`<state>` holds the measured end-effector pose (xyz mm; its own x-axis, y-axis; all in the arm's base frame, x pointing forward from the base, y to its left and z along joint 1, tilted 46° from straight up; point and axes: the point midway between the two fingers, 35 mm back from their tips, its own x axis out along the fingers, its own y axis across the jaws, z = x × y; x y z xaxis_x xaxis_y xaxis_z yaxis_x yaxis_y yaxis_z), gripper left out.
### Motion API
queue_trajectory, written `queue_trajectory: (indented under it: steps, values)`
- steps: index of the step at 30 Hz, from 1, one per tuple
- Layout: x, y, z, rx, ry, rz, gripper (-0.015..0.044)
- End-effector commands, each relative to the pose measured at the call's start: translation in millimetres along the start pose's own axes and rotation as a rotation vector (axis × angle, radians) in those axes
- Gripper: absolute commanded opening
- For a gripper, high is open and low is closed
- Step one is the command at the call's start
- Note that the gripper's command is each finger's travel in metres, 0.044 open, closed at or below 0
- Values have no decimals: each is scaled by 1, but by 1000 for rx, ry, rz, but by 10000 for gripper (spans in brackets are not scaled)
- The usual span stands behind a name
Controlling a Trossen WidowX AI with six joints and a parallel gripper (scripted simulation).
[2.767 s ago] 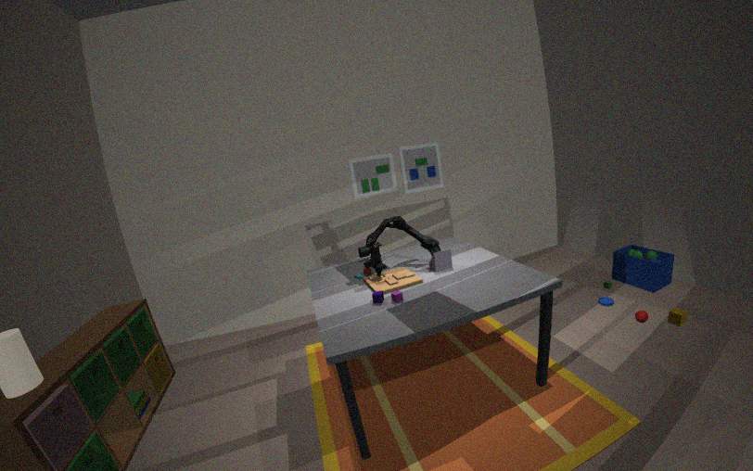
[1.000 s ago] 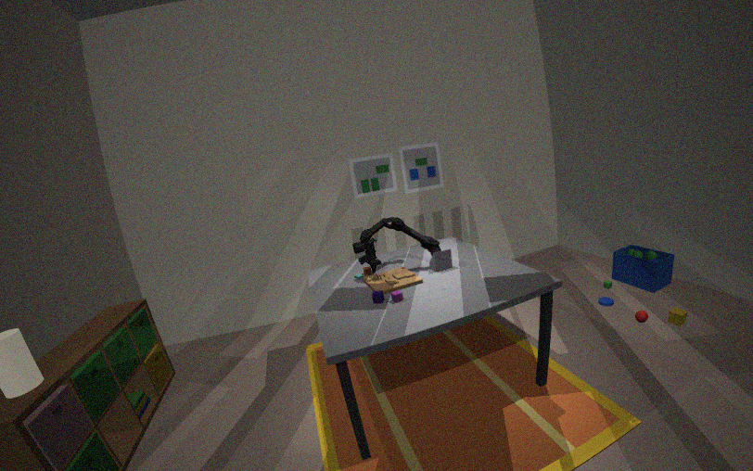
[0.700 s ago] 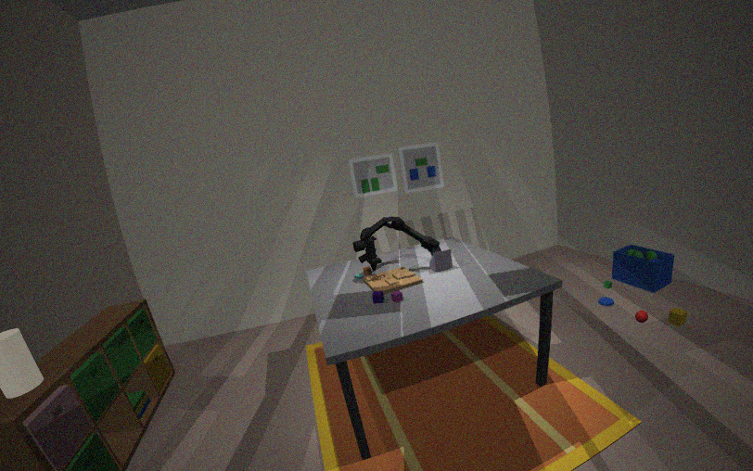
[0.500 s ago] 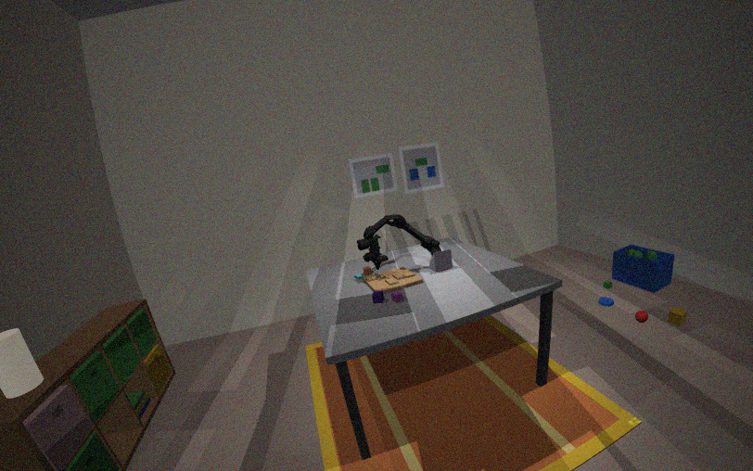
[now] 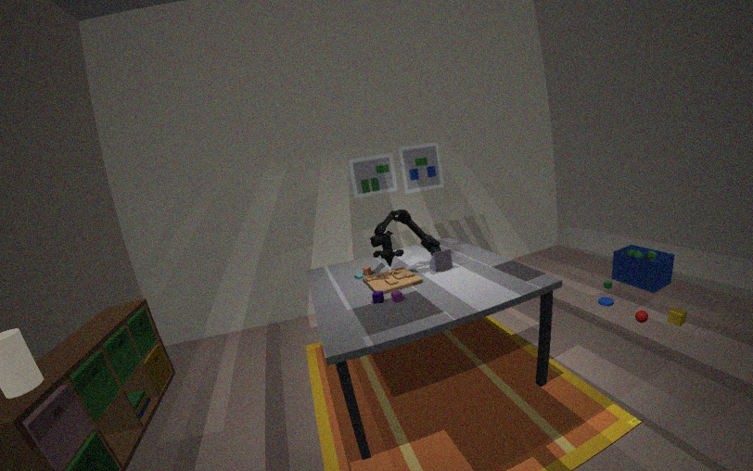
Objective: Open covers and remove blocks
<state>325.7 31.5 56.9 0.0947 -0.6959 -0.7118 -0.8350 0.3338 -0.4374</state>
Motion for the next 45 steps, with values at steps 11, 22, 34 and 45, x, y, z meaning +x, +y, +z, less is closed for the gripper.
queue_trajectory:
  steps: [11, 22, 34, 45]
  values:
    - [5, 69, -32, -545, 8, 7, 0]
    - [9, 85, -42, -683, 12, 8, 0]
    - [9, 85, -42, -683, 12, 8, 0]
    - [13, 85, -42, -683, 11, 8, 0]
